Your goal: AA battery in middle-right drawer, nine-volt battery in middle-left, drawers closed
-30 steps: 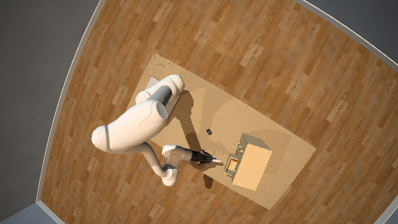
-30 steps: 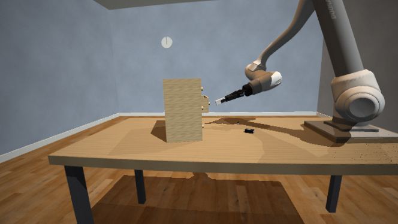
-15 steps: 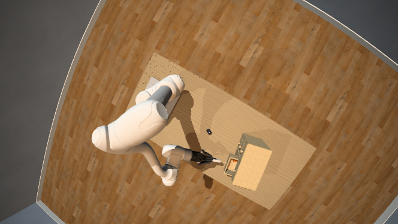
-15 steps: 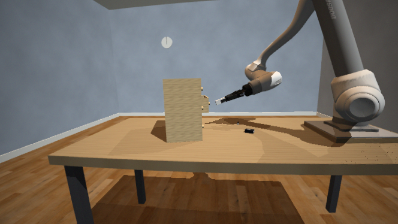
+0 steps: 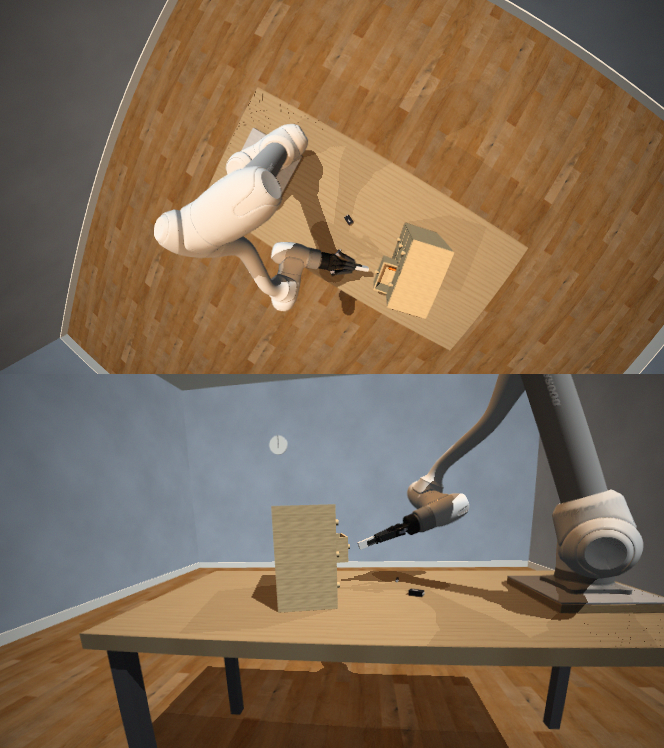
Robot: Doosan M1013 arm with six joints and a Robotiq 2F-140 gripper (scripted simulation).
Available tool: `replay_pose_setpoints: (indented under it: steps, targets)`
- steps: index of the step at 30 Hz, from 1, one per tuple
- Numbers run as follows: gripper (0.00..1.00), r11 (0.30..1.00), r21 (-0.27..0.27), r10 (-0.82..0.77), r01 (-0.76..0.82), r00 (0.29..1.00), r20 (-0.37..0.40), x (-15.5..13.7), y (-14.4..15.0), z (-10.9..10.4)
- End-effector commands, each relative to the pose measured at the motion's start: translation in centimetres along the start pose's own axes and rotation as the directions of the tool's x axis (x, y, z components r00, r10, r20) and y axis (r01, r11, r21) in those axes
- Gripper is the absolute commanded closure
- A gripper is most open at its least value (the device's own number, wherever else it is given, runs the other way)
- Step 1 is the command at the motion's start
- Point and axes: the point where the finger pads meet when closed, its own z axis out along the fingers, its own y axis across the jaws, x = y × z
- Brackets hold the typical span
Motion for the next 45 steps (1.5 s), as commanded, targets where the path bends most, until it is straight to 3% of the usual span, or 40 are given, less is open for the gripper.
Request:
replay_pose_setpoints:
  steps: [1, 45]
  targets:
    - [1.00, 1.000, -0.002, -0.002, 0.002, 1.000, 0.001, 0.0, 0.1, 0.4]
    - [1.00, 1.000, -0.002, -0.002, 0.002, 1.000, 0.001, 2.2, 0.1, 6.4]
